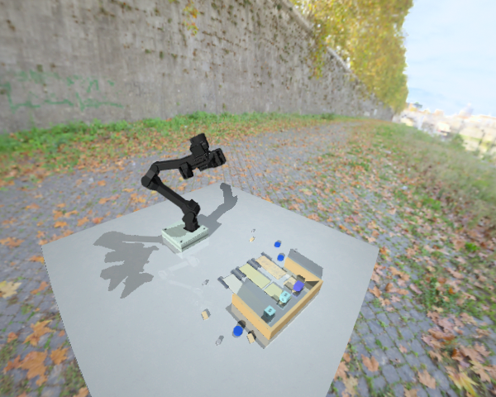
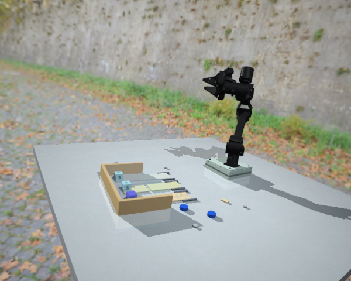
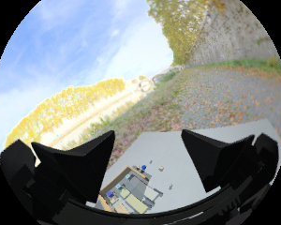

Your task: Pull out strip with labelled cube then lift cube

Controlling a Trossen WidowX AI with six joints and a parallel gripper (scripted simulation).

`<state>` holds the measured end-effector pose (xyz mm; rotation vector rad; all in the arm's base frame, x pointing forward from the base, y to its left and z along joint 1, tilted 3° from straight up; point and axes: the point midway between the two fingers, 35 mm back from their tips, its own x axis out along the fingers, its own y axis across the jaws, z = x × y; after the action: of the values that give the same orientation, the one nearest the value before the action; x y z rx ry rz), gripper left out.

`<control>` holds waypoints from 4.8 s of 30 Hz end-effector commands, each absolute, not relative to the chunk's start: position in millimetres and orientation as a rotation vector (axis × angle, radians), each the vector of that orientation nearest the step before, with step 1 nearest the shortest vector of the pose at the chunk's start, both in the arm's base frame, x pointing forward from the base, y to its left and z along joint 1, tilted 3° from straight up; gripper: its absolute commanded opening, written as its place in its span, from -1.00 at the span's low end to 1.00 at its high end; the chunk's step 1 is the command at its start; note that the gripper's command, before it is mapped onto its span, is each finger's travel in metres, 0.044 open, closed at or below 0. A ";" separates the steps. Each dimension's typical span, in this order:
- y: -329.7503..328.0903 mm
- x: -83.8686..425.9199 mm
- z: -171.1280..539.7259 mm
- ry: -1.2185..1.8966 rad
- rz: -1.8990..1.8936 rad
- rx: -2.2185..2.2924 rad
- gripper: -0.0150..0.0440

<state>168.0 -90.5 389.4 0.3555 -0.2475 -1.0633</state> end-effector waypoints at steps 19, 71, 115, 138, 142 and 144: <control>-54.0 314.0 175.4 0.578 -0.225 0.002 0.86; -148.4 354.1 37.9 1.543 -0.331 0.242 -0.49; -152.8 349.9 -5.7 1.544 -0.332 0.242 -0.49; -152.9 349.9 -7.3 1.544 -0.332 0.242 -0.49; -153.0 349.9 -7.7 1.544 -0.332 0.242 -0.49; -153.0 349.9 -7.9 1.544 -0.332 0.242 -0.49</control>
<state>349.4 -152.6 -6.0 0.2432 1.5440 -0.3339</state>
